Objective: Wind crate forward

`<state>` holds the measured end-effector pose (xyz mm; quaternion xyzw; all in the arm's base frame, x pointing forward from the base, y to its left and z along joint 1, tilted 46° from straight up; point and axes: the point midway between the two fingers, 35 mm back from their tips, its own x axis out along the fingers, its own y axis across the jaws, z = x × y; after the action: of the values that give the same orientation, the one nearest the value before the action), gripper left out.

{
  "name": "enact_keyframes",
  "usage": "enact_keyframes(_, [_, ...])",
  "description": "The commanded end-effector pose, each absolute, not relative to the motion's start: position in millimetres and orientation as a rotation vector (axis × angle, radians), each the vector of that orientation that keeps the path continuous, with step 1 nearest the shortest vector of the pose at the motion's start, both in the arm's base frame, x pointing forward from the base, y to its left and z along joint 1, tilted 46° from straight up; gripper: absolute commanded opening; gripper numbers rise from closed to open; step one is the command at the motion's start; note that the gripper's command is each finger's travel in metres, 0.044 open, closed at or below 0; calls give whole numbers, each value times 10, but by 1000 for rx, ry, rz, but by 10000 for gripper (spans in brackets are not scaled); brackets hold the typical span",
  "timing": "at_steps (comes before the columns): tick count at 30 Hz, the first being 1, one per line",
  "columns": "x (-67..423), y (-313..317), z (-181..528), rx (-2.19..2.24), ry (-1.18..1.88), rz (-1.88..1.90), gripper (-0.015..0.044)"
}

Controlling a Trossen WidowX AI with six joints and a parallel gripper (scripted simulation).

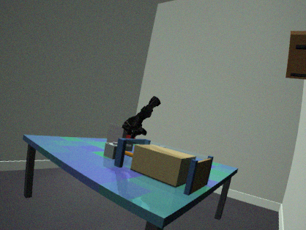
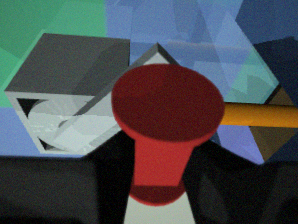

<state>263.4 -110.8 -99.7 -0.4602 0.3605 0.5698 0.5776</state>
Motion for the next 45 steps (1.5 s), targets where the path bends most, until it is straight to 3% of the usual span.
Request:
enact_keyframes(1, [2536,-1044,-981,-1055,840,1351,0])
enact_keyframes(45, [2059,-963,-917,-1053,842,1353,0])
